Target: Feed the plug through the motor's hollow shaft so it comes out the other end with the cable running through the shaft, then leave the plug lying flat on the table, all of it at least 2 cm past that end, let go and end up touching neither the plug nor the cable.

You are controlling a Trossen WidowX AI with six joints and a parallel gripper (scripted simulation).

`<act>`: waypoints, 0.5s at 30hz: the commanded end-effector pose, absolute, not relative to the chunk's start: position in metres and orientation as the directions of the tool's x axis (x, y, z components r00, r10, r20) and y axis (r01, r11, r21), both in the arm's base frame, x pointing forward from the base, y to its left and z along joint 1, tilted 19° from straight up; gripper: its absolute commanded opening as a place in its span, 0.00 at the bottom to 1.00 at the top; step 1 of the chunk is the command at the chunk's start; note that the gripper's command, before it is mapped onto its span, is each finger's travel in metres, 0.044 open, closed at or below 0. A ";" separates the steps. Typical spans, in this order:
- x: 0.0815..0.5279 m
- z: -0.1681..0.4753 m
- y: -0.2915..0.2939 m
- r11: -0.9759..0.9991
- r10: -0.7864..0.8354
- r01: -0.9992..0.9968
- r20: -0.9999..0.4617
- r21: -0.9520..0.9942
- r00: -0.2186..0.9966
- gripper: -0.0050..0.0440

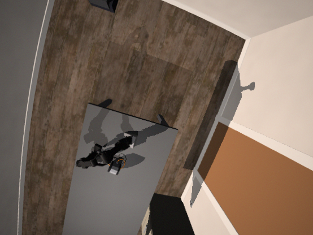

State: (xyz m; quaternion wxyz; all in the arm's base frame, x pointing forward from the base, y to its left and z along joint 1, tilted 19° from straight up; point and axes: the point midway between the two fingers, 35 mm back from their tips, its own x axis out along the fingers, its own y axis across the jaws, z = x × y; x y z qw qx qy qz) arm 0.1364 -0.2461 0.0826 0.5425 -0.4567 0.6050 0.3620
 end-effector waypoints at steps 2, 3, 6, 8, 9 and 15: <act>0.136 0.085 -0.247 0.320 -0.160 -0.946 -0.987 -0.057 0.006 0.71; 0.136 0.090 -0.249 0.320 -0.160 -0.946 -0.987 -0.057 0.006 0.71; 0.132 0.123 -0.258 0.318 -0.158 -0.946 -0.987 -0.056 0.006 0.71; 0.128 0.144 -0.262 0.317 -0.157 -0.947 -0.988 -0.056 0.006 0.71; 0.127 0.150 -0.263 0.316 -0.157 -0.947 -0.988 -0.056 0.006 0.71; 0.130 0.136 -0.262 0.322 -0.165 -0.945 -0.986 -0.059 0.005 0.71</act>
